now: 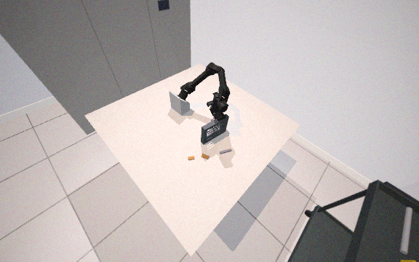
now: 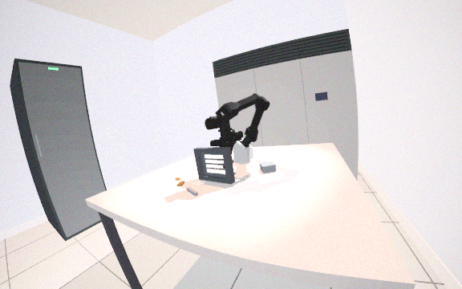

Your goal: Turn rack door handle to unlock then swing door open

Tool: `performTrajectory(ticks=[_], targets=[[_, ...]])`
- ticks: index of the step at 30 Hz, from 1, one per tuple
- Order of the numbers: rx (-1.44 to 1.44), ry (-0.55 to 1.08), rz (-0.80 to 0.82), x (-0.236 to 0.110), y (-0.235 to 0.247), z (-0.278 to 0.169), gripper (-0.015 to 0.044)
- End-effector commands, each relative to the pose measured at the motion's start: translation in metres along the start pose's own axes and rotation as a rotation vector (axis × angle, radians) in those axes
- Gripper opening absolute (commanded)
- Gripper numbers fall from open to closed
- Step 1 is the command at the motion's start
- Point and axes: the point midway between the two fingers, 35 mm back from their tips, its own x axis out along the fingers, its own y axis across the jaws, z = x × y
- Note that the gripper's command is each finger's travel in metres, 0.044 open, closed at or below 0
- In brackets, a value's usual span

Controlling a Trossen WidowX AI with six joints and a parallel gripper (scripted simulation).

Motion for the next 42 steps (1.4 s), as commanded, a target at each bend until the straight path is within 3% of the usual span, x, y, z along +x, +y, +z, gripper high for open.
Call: performTrajectory(ticks=[1, 8, 19, 29, 32, 42], targets=[[-0.194, 0.003, 0.001, 0.0010, -0.0001, -0.0001, 0.0012], [-0.505, 0.002, 0.002, 0.0010, 0.0000, -0.0001, 0.0012], [-0.513, 0.002, 0.002, 0.0010, 0.0000, -0.0001, 0.0012], [-0.513, 0.002, 0.002, 0.0010, 0.0000, -0.0001, 0.0275], [-0.480, 0.002, 0.001, 0.0010, 0.0000, -0.0001, 0.0285], [0.007, 0.003, 0.001, 0.0010, 0.0000, -0.0004, 0.0285]])
